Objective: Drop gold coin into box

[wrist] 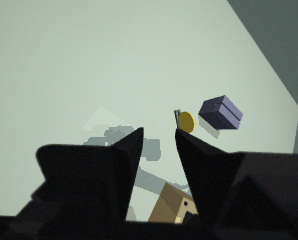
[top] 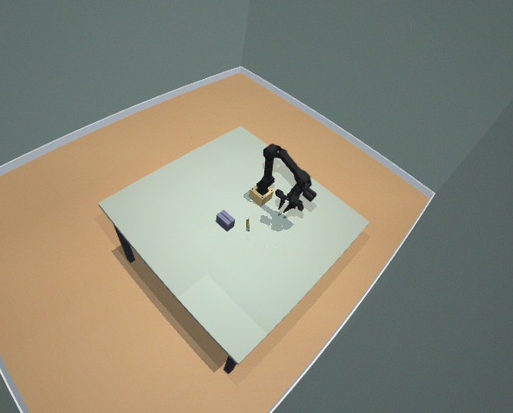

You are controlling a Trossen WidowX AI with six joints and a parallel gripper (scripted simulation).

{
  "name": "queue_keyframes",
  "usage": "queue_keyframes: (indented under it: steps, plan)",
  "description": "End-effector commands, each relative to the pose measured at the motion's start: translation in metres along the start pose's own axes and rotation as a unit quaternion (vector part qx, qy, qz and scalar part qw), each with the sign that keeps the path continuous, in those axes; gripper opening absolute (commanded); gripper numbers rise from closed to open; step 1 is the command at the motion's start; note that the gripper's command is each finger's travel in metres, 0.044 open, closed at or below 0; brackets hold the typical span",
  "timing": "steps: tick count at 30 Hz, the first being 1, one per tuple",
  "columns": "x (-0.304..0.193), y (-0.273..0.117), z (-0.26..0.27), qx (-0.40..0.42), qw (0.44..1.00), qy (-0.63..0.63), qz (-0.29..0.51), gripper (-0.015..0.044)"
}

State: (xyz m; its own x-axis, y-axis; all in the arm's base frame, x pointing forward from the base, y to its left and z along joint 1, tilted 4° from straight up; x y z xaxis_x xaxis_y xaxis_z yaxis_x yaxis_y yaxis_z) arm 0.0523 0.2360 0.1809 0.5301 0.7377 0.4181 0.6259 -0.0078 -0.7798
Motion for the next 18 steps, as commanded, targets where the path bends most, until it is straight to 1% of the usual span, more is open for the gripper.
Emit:
queue_keyframes:
  steps: [1,5,9,13,18]
  plan:
    - [0.008,0.054,-0.045,0.043,0.99,-0.04,0.128,0.0161]
    - [0.008,0.077,-0.069,0.082,0.981,-0.051,0.168,0.0161]
    - [0.003,0.096,-0.094,0.128,0.971,-0.059,0.192,0.0161]
    - [-0.005,0.113,-0.12,0.177,0.962,-0.064,0.196,0.0161]
    - [-0.019,0.129,-0.151,0.231,0.954,-0.067,0.177,0.0161]
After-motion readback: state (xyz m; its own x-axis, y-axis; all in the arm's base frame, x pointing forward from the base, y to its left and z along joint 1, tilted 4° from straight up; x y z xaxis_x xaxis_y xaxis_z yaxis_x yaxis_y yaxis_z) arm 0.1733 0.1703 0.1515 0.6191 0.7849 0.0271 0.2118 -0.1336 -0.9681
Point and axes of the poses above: the point midway between the two fingers, 35 mm back from their tips, its own y axis out along the fingers, its own z axis across the jaws, x = y × z, the point moved 4 cm from there along -y, back along the fingers, and after that the axes turned 10 degrees about -y, right-handed, at the moved point
